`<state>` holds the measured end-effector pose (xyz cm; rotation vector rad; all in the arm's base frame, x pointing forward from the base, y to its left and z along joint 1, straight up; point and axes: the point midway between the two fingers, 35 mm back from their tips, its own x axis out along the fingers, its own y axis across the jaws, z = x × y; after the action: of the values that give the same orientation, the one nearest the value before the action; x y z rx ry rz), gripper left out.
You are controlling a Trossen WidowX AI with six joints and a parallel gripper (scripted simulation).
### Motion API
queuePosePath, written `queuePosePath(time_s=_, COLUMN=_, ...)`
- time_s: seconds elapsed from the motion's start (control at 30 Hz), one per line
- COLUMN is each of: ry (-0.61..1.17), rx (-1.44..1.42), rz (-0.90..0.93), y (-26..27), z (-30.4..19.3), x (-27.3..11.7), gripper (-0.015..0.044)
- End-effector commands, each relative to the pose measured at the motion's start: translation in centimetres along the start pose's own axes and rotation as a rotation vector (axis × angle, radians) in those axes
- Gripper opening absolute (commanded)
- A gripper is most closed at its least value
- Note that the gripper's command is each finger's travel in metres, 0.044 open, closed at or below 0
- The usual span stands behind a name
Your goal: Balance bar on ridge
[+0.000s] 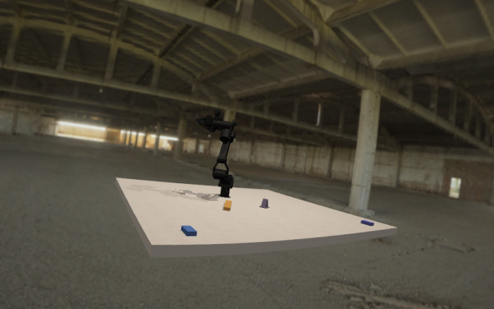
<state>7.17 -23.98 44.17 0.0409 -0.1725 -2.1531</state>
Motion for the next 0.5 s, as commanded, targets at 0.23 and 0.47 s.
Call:
queuePosePath(time_s=0.23, ry=-0.053, rx=0.032, rz=-0.050, y=-2.6, z=2.6, x=1.5, gripper=0.0315)
queuePosePath(time_s=0.47, ry=-0.122, rx=0.038, rz=-0.102, y=-5.5, z=5.0, x=2.5, gripper=0.0315)
